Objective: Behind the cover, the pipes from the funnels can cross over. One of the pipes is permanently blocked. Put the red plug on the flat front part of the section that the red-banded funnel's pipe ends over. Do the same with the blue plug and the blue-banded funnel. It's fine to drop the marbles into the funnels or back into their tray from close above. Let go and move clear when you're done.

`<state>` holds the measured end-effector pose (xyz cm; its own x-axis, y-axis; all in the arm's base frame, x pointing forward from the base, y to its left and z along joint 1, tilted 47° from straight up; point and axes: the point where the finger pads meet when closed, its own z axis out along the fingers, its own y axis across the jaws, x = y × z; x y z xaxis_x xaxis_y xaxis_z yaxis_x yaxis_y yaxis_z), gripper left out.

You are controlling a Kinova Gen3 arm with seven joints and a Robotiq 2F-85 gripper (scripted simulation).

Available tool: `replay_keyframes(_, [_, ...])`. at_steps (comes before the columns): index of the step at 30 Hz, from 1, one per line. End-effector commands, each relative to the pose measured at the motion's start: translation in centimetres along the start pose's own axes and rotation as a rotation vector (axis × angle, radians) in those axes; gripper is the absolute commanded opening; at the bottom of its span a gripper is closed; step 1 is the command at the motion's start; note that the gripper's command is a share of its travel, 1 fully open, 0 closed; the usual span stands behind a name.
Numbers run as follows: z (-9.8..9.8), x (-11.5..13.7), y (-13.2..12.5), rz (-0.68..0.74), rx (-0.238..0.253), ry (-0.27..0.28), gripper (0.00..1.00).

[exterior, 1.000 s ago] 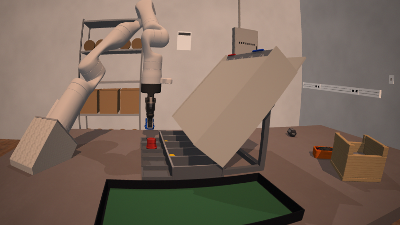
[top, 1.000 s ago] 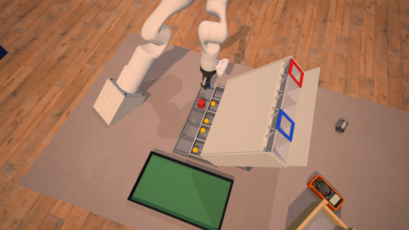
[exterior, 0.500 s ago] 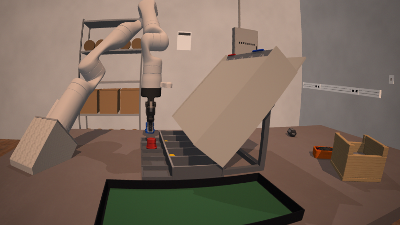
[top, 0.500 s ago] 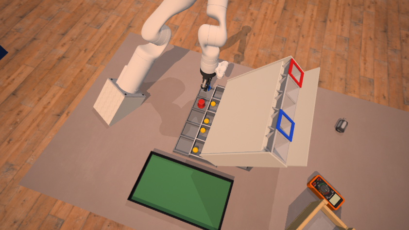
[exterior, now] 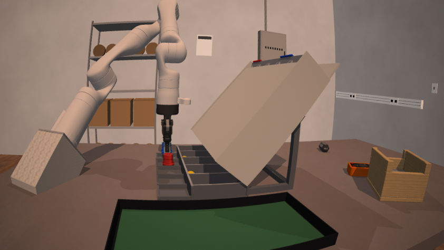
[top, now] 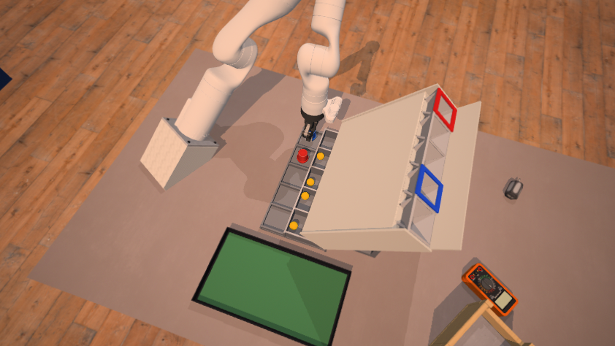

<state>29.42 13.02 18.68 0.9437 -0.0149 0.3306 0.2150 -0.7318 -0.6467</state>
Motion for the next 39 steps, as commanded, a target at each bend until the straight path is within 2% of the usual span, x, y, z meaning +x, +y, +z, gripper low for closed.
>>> replay_keyframes(1, [1.75, 0.01, 0.01, 0.0, -0.001, 0.001, 0.0])
replay_keyframes(17, [1.75, 0.01, 0.01, 0.0, -0.001, 0.001, 0.0])
replay_keyframes(18, [1.73, 0.03, 0.01, 0.0, -0.001, 0.001, 0.42])
replay_keyframes(39, [1.73, 0.03, 0.01, 0.0, -0.001, 0.001, 0.42])
